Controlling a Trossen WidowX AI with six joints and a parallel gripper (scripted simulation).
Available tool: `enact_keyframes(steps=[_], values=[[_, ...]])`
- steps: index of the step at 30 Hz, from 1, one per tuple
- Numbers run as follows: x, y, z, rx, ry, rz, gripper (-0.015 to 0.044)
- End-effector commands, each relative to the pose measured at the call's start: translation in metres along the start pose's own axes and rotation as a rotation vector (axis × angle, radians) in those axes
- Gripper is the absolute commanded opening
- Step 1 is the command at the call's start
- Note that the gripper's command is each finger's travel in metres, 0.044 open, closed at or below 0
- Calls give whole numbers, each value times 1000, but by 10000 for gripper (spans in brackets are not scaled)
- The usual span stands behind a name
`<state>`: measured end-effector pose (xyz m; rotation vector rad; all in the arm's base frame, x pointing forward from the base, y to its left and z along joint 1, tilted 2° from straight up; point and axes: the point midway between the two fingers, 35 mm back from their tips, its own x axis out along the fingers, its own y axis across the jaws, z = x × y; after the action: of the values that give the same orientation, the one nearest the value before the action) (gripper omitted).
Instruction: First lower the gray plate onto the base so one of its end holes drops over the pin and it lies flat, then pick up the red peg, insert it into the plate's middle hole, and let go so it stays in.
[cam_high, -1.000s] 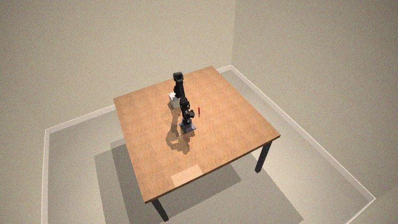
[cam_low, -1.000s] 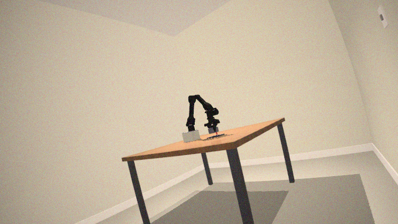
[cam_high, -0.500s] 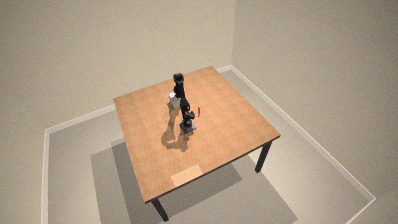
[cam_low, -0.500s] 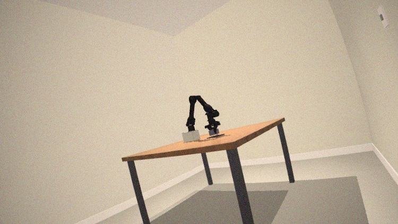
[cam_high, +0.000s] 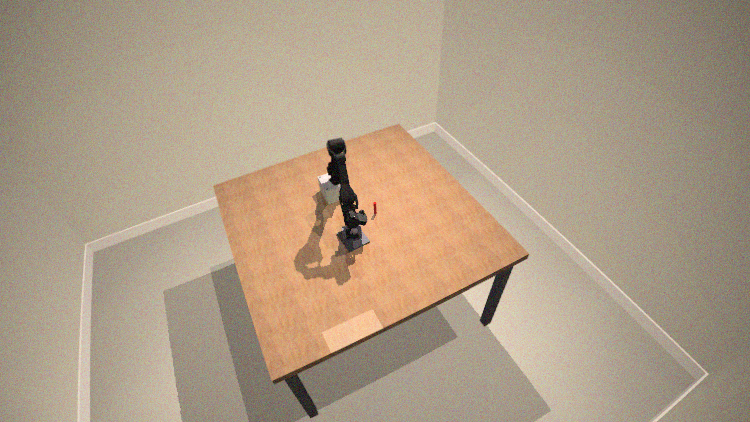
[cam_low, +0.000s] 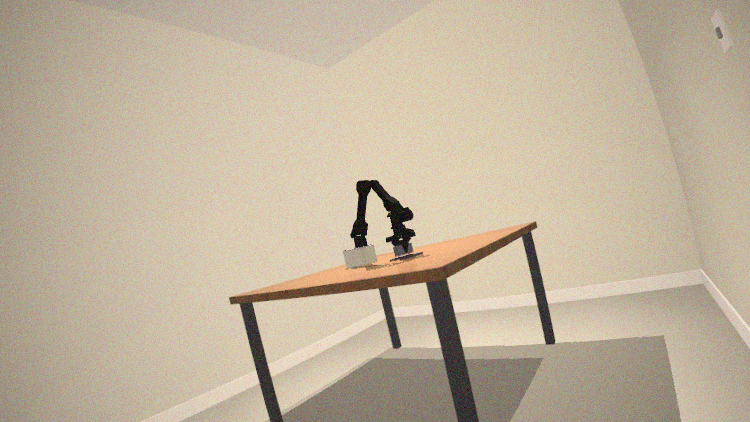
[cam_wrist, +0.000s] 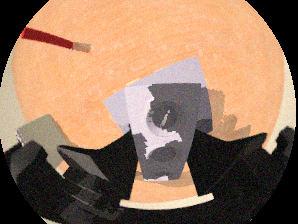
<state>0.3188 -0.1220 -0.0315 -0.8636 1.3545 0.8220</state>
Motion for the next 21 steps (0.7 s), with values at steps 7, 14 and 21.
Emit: enact_keyframes(steps=[7, 14, 21], values=[[0, 0, 0, 0, 0, -1, 341], [0, 0, 0, 0, 0, -1, 440], [-76, -6, 0, -2, -2, 0, 440]])
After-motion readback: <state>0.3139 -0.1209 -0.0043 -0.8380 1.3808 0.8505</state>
